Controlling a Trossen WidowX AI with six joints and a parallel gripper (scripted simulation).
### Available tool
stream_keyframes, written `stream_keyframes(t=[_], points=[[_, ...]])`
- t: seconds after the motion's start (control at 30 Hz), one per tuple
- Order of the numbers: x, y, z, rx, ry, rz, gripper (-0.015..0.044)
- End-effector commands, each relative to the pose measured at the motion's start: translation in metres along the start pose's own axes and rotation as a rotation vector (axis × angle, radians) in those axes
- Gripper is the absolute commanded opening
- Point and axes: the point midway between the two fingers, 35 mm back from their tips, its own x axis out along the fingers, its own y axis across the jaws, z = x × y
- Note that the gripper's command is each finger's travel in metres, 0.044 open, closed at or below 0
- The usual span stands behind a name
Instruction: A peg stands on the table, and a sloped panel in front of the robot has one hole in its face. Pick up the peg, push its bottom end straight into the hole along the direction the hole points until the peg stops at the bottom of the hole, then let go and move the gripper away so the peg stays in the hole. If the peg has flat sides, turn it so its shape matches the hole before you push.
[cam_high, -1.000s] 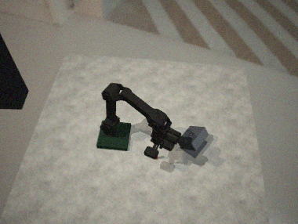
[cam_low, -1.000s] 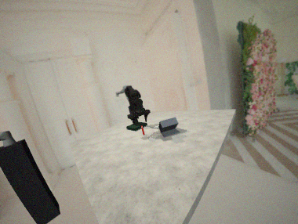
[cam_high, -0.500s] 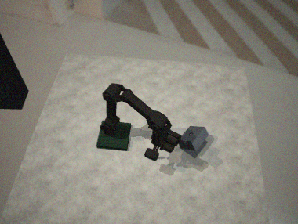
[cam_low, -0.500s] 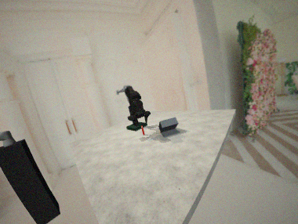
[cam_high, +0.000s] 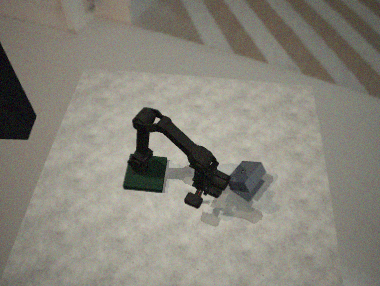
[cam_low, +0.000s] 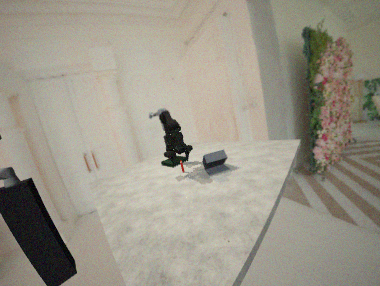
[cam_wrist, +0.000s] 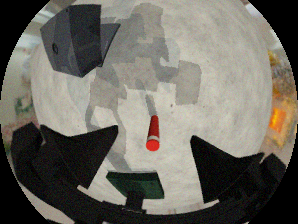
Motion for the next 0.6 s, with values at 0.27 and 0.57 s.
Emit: stream_keyframes(t=[0.27, 0.57], points=[[0.025, 0.002, -0.005, -0.004, 0.019, 0.008, 0.044], [0.028, 0.002, -0.005, -0.004, 0.019, 0.008, 0.044]])
